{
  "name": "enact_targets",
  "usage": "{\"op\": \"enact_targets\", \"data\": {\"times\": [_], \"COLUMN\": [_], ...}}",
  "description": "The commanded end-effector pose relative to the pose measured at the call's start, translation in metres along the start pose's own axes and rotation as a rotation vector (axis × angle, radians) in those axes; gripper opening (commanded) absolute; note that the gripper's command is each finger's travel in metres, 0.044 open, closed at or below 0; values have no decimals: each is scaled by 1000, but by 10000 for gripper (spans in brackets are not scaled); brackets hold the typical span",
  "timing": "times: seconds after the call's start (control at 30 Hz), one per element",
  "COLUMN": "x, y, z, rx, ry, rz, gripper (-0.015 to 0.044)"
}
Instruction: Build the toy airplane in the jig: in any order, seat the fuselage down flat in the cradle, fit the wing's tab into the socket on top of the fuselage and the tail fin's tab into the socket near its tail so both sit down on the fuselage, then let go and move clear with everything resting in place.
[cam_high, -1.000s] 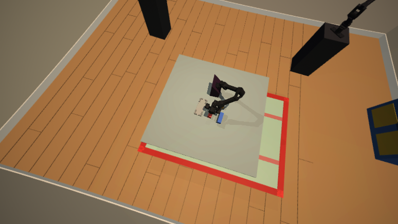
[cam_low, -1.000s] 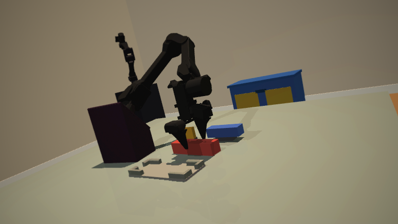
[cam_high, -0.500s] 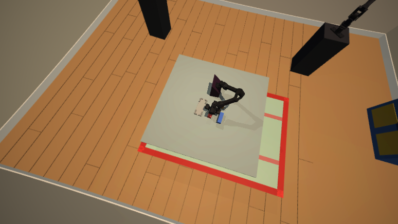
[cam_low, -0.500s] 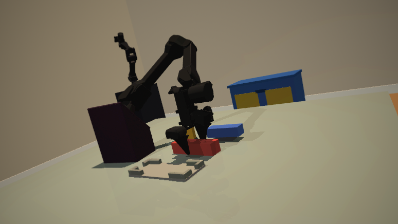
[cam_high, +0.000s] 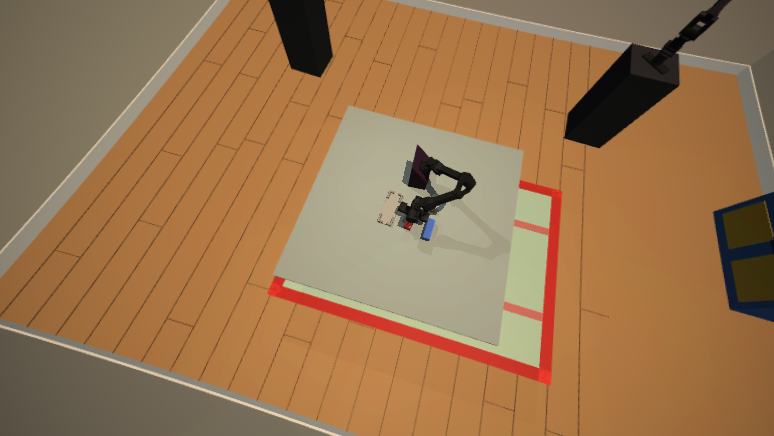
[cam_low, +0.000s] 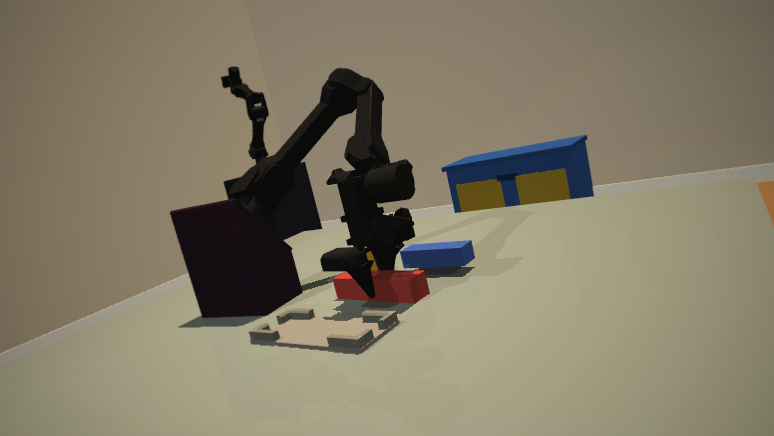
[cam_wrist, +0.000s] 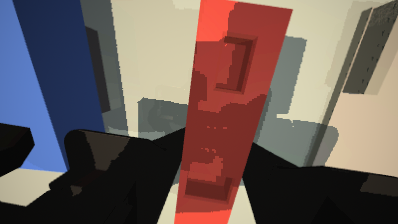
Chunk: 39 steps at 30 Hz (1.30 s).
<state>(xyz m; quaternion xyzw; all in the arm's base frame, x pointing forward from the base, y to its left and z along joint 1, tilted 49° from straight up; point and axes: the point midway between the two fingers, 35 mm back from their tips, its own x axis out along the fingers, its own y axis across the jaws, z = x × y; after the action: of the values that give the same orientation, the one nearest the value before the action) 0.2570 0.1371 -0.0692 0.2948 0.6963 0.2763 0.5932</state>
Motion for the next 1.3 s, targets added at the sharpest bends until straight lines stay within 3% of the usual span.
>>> {"op": "enact_targets", "data": {"times": [0.0,0.1,1.27], "x": [-1,-8,-113], "y": [-1,-1,-3], "z": [-1,1,3], "rx": [9,10,10], "ry": [4,2,0], "rz": [1,-2,-9], "gripper": [59,0,0]}}
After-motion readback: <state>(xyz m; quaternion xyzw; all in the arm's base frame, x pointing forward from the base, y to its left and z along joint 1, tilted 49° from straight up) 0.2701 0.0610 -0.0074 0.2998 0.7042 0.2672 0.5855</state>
